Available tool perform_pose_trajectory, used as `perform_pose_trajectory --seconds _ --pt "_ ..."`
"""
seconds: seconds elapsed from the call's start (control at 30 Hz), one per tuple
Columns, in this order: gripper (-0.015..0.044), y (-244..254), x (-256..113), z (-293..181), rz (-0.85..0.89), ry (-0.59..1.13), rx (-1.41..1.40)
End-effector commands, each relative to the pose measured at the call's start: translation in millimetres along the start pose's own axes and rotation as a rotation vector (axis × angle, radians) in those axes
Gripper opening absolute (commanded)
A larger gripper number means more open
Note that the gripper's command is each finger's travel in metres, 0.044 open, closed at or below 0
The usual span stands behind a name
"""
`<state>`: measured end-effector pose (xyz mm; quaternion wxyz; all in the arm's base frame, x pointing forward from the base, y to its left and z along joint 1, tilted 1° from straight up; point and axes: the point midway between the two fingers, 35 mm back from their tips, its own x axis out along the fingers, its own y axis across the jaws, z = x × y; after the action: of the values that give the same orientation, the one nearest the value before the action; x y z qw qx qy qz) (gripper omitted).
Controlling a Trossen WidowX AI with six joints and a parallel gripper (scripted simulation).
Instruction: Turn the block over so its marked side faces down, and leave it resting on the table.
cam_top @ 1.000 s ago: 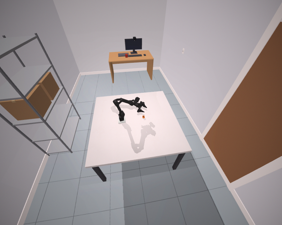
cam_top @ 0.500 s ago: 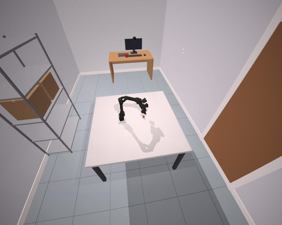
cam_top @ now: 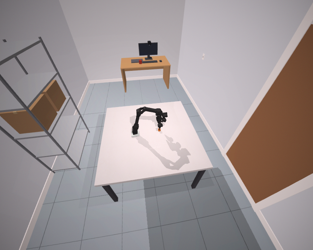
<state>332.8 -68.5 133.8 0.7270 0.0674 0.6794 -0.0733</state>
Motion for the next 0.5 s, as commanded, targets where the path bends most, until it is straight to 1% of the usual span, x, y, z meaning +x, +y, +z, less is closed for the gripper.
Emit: perform_pose_trajectory --seconds 0.0,0.1,0.27,0.37,0.47 --pt "0.0440 1.2 7.7 1.2 0.012 0.012 -0.008" --pt "0.0440 2.3 33.0 1.2 0.013 0.012 -0.008" --pt "0.0440 2.4 36.2 1.1 0.013 0.012 -0.008" --pt "0.0440 2.5 48.8 1.0 0.013 0.012 -0.008" --pt "0.0440 2.5 50.0 1.0 0.013 0.012 -0.008"
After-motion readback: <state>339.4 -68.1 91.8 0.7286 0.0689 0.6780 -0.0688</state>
